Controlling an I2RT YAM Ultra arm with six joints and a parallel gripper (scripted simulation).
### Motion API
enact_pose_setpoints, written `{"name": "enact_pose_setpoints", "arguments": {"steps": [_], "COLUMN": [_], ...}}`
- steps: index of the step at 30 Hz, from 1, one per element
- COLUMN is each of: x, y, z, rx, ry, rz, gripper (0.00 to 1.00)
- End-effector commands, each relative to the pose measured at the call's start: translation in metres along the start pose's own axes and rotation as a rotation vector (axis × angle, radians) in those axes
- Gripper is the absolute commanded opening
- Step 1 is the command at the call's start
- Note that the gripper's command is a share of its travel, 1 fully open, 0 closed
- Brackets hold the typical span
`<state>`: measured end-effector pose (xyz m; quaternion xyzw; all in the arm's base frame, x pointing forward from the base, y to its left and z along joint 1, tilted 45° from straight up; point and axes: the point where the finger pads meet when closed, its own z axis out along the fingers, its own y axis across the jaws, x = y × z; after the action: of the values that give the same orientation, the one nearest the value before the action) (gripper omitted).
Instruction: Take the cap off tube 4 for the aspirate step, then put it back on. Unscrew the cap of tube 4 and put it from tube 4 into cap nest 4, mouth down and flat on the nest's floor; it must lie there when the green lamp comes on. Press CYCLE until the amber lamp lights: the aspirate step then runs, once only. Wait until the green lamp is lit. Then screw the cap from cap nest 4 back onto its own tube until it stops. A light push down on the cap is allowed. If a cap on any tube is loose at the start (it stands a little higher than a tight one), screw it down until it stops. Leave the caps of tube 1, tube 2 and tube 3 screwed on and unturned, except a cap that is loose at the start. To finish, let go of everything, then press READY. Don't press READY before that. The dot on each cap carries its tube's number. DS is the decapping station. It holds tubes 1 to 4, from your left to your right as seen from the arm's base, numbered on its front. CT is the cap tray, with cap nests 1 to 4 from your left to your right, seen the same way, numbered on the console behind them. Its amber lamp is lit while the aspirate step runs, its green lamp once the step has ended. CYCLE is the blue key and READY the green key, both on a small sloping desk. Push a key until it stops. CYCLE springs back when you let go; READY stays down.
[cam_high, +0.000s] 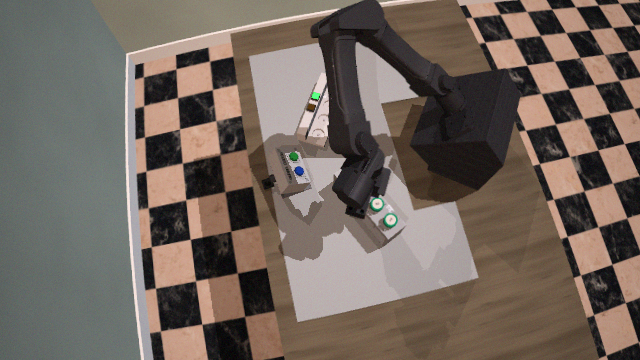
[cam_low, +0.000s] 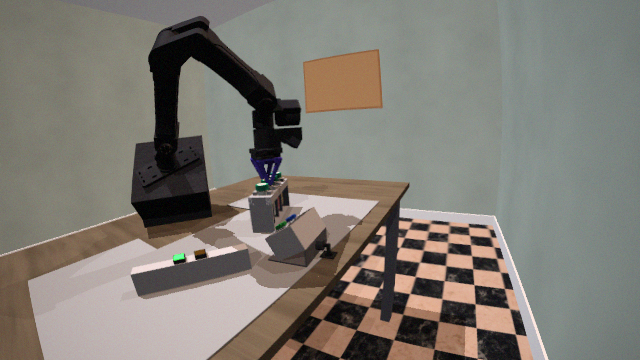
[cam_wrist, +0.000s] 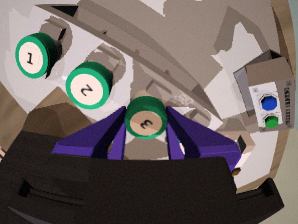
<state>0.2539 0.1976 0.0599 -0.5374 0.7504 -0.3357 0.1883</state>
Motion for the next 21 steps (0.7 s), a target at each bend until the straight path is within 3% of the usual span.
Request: {"name": "enact_pose_setpoints", "arguments": {"steps": [1,21], "x": [-0.0034,-0.0034], "y": [-0.0005,-0.0005], "z": [-0.0019,-0.0019], "rx": [0.002,-0.001], "ry": [-0.015,-0.015], "rz": [0.085,0.445], "gripper": [0.0,0.0]}}
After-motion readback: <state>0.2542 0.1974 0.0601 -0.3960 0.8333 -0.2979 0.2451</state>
